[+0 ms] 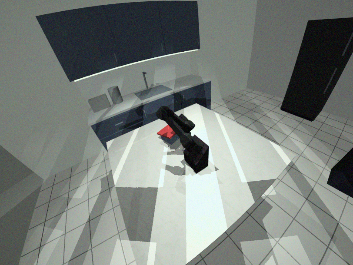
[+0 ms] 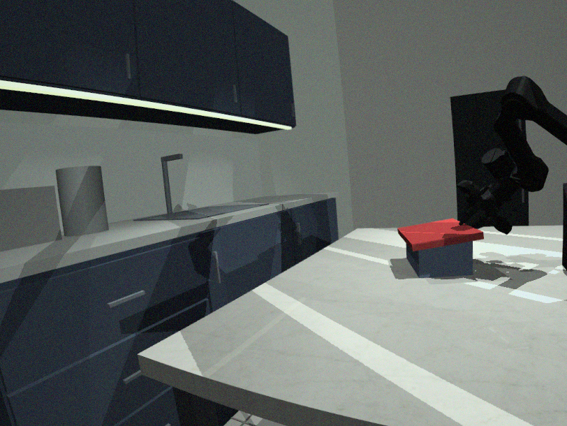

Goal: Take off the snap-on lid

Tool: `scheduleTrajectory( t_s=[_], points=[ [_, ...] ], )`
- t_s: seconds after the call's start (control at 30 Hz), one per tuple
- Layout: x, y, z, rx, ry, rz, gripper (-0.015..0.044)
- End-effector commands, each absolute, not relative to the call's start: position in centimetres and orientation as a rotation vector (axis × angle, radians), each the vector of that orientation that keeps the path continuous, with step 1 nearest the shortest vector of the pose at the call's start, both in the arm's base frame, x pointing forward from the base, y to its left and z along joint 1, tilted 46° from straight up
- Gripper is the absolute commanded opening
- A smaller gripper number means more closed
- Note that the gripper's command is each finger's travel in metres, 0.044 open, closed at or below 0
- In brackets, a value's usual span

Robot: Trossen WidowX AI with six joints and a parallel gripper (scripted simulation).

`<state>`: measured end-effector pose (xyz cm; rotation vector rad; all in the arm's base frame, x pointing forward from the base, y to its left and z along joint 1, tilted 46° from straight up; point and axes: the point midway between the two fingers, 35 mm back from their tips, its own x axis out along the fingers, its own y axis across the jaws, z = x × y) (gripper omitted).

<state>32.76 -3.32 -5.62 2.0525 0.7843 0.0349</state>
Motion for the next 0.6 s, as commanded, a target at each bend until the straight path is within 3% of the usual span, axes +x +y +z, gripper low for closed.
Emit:
scheduleTrajectory(
  t_s=[0.0, 0.57],
  points=[
    [32.92, -3.25, -5.59, 2.051, 0.785, 0.036, 0.0],
    [33.07, -3.23, -5.55, 2.051, 0.785, 0.037, 0.0]
  ],
)
